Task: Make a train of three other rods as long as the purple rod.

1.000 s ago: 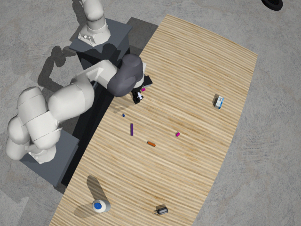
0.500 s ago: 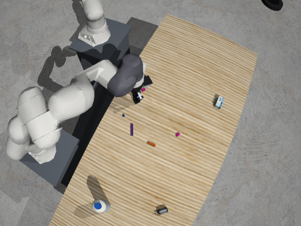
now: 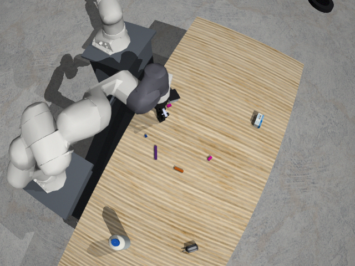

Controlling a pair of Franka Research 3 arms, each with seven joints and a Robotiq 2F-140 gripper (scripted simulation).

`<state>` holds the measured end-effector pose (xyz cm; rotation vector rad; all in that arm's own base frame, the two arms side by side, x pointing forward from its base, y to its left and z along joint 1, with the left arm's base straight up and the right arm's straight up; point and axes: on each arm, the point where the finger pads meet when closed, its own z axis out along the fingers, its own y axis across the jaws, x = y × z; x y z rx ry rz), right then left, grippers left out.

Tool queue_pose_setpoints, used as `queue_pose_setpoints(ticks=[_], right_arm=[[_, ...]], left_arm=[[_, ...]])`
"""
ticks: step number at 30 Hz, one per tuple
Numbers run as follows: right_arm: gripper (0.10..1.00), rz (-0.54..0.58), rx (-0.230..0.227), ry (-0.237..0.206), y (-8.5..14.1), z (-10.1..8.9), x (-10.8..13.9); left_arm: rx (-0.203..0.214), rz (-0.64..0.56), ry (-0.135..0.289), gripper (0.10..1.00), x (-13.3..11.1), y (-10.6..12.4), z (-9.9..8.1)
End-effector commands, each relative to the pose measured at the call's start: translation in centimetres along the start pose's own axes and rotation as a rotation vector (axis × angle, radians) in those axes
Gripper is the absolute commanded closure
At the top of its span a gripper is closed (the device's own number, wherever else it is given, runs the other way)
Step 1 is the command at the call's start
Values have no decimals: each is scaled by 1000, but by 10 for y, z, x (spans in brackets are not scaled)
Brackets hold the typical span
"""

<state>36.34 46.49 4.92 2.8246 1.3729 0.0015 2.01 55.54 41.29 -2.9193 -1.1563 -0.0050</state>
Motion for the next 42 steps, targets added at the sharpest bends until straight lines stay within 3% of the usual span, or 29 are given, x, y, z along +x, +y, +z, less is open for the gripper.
queue_pose_setpoints(ticks=[1, 42], right_arm=[[974, 3, 1, 0, 0, 1, 0], [974, 4, 1, 0, 0, 8, 0]], left_arm=[[0, 4, -4, 98, -1, 1, 0], [0, 4, -4, 98, -1, 1, 0]])
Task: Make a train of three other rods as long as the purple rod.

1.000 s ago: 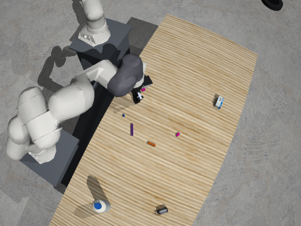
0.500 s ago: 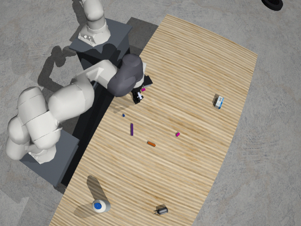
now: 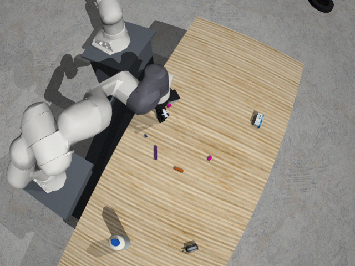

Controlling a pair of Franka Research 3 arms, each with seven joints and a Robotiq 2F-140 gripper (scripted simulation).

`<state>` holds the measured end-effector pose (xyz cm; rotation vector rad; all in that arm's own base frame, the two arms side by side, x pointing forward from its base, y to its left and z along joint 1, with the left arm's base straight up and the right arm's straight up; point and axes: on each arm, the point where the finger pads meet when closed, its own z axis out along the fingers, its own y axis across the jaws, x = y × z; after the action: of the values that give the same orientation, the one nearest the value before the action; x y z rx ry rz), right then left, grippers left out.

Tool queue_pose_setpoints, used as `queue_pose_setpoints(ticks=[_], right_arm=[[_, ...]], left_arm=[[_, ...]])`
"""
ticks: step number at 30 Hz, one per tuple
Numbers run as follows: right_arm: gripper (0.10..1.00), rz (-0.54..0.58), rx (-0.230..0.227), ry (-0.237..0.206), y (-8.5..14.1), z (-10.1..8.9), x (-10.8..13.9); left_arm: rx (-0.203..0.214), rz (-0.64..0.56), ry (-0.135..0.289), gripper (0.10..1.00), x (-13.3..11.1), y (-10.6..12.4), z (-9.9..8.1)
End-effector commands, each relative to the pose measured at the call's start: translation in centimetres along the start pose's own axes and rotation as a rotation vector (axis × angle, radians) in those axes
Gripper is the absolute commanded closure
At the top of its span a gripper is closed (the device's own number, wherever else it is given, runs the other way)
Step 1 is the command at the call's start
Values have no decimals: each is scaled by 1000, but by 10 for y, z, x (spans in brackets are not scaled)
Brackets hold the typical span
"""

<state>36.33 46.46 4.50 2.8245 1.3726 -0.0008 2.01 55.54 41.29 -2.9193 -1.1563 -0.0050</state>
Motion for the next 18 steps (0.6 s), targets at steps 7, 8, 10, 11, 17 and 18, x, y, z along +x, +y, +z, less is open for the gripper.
queue_pose_setpoints(ticks=[7, 8, 10, 11, 17, 18], right_arm=[[974, 3, 1, 1, 0, 8, 0], [974, 3, 1, 1, 0, 8, 0], [974, 3, 1, 1, 0, 8, 0], [974, 3, 1, 1, 0, 8, 0], [974, 3, 1, 1, 0, 8, 0], [974, 3, 1, 1, 0, 8, 0]], left_arm=[[0, 4, -4, 98, -1, 1, 0], [0, 4, -4, 98, -1, 1, 0], [0, 4, -4, 98, -1, 1, 0], [0, 4, -4, 98, -1, 1, 0], [0, 4, -4, 98, -1, 1, 0], [0, 4, -4, 98, -1, 1, 0]])
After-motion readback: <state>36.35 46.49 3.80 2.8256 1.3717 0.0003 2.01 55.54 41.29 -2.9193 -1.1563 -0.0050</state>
